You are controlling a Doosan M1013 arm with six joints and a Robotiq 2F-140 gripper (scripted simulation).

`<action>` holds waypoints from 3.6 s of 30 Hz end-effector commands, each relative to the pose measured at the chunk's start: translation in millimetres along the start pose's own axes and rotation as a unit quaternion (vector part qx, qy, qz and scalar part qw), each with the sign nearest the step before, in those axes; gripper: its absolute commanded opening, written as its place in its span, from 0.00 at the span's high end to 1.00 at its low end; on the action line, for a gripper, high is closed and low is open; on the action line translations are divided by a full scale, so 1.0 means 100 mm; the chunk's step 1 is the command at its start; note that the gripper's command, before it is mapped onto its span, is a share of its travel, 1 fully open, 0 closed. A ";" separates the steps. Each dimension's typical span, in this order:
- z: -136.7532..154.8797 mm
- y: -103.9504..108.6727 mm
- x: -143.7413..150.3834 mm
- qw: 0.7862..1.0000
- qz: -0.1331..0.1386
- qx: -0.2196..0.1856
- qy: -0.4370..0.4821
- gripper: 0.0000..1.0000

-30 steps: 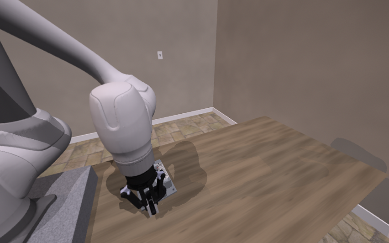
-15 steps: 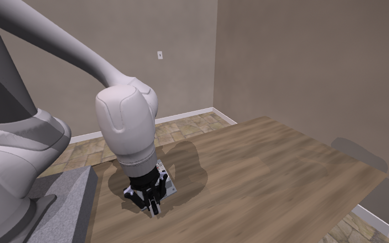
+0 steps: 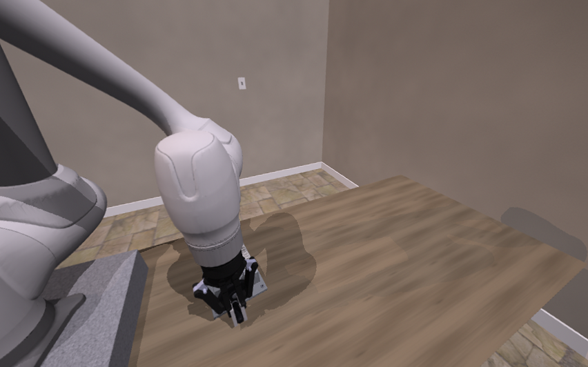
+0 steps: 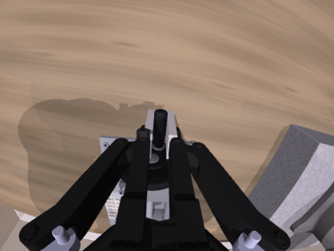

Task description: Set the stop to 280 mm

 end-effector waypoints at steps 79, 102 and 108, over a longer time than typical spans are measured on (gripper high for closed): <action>0.04 0.33 -0.35 1.000 -0.001 0.000 0.000 0.96; 0.04 0.38 -0.33 1.000 -0.001 0.000 0.000 0.96; 0.03 0.39 -0.33 1.000 -0.001 0.000 0.000 0.96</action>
Point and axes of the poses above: the point where the finger pads meet when closed, its own y axis back along the fingers, its own x axis across the jaws, z = x × y, the point moved 2 cm from there along y, back along the fingers, and after that the axes turned 6 degrees about -y, right-handed, at the moved point
